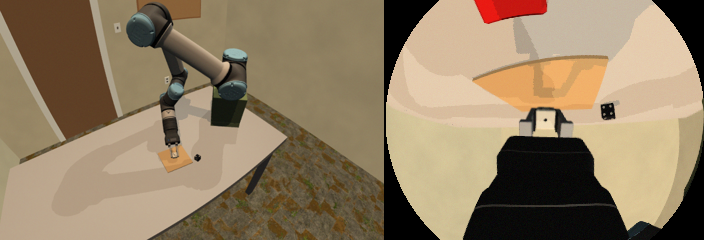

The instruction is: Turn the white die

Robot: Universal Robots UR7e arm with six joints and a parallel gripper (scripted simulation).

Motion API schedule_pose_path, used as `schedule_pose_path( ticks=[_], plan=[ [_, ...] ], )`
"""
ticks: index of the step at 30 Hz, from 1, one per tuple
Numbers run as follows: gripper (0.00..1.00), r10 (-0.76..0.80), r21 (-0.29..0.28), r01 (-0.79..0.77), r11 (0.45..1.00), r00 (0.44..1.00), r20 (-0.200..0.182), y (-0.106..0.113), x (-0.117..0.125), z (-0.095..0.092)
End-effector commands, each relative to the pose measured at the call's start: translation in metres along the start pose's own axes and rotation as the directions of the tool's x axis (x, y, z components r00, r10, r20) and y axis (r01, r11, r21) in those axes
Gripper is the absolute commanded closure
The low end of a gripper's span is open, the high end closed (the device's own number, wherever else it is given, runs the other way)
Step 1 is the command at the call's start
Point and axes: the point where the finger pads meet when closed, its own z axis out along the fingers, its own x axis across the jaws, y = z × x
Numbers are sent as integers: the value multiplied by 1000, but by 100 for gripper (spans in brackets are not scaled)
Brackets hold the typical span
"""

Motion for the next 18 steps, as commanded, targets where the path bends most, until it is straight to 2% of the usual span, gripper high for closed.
schedule_pose_path(
  ticks=[1, 18],
  plan=[
    [51, -1, 0, 1, 1000, 1000, 0, 0, 0, 0],
    [51, -1, 0, 1, 1000, 1000, 0, -8, 0, 4]
  ],
)
